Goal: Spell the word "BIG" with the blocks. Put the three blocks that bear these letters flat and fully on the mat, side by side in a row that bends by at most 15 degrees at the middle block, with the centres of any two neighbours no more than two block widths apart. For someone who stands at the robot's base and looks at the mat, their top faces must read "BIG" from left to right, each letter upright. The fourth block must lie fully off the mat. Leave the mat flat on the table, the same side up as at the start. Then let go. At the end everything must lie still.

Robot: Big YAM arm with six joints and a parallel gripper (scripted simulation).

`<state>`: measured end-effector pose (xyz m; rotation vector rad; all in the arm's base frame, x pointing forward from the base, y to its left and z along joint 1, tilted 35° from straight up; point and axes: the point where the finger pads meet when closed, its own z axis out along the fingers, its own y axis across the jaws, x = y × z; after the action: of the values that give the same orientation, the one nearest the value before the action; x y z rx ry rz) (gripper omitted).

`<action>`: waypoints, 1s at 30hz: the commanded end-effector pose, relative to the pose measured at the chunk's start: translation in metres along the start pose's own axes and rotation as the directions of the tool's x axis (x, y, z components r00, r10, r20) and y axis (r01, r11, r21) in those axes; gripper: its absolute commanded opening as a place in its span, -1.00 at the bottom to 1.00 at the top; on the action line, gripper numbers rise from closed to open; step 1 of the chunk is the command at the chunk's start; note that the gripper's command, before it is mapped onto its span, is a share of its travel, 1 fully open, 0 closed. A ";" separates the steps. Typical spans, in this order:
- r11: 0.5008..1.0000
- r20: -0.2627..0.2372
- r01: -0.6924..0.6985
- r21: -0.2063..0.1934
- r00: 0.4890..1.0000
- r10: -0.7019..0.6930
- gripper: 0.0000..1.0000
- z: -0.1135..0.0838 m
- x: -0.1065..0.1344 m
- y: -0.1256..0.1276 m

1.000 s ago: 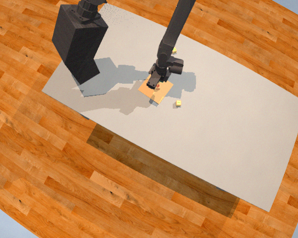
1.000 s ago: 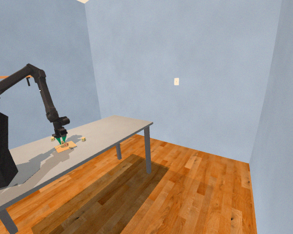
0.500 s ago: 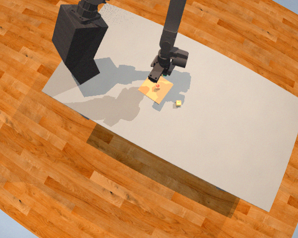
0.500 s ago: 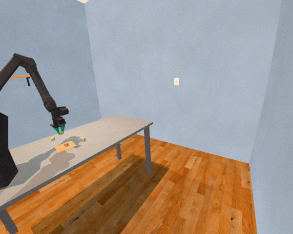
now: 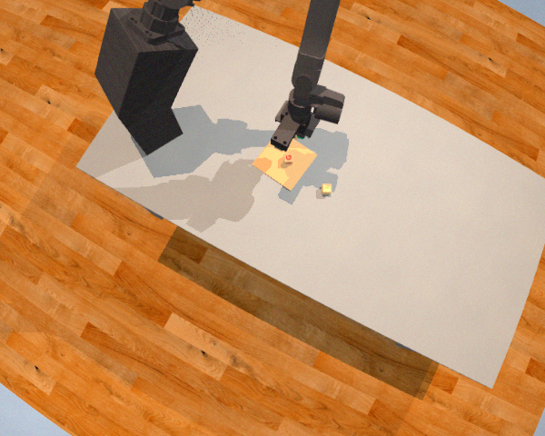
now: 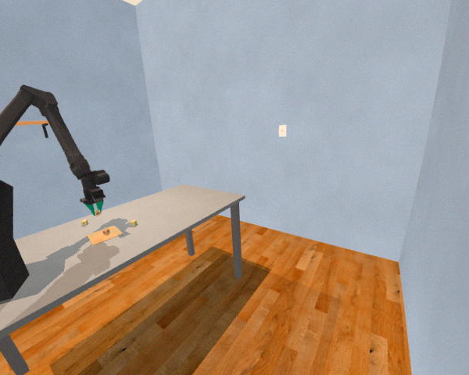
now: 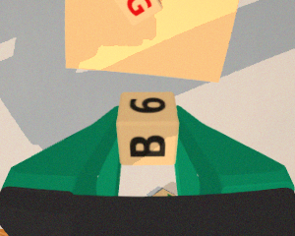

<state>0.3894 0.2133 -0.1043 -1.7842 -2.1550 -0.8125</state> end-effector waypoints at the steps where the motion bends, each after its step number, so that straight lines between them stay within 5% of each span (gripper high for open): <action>1: 0.999 0.004 -0.046 -0.008 0.999 0.046 -0.60 -0.003 -0.010 -0.002; 17: 0.999 0.003 -0.040 -0.005 0.999 0.040 -0.60 -0.001 -0.009 -0.001; 30: 1.000 0.000 -0.024 -0.001 1.000 0.024 -0.60 0.028 0.000 -0.002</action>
<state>0.3905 0.2223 -0.1187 -1.7988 -2.1363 -0.8107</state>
